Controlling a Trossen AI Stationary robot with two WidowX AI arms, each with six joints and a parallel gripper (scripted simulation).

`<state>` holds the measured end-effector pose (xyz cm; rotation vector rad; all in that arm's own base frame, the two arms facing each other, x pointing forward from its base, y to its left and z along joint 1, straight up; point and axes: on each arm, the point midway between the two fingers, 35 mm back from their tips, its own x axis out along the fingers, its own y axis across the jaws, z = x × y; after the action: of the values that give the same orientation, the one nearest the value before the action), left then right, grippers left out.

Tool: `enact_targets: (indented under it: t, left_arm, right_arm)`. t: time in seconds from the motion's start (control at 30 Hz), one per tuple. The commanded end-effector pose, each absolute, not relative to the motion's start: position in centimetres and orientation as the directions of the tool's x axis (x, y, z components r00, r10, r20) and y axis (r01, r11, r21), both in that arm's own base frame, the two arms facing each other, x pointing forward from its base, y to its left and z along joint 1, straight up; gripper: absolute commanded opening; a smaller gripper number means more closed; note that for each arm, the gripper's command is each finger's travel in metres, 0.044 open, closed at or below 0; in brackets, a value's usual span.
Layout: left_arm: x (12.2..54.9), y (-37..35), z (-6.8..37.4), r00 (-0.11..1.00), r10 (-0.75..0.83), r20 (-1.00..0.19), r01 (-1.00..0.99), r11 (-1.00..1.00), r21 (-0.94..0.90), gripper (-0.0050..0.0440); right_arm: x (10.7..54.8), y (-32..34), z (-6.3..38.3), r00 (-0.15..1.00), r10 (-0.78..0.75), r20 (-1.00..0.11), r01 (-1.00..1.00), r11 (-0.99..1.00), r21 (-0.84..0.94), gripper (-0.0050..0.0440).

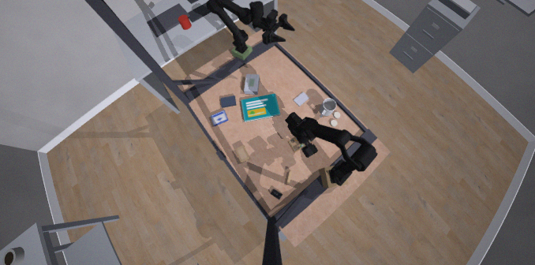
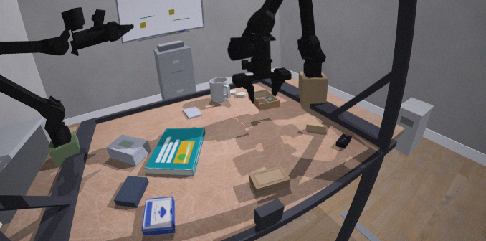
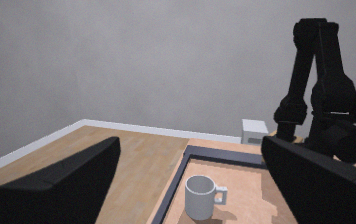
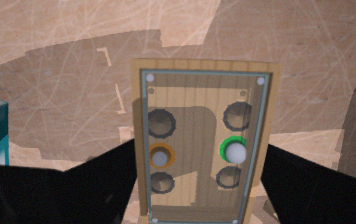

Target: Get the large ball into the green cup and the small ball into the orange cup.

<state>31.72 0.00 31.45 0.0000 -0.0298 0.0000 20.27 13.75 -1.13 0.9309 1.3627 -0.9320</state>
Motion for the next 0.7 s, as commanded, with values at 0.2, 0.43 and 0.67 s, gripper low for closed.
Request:
enact_targets:
  t: [0.2,0.43,0.67]
  left_arm:
    - [31.57,0.0,32.29,0.999,0.0,0.05,0.0,1.0,0.0,0.04]
    - [31.57,0.0,32.29,0.999,0.0,0.05,0.0,1.0,0.0,0.04]
    - [31.57,0.0,32.29,0.999,0.0,0.05,0.0,1.0,0.0,0.04]
  right_arm:
    - [20.85,14.16,-0.64,0.019,0.009,-1.0,0.932,0.361,0.021,-0.005]
    - [20.85,14.16,-0.63,0.019,0.009,-1.0,0.932,0.361,0.021,-0.005]
    - [20.27,13.76,-1.6,0.004,-0.002,-1.0,0.933,0.361,0.003,-0.005]
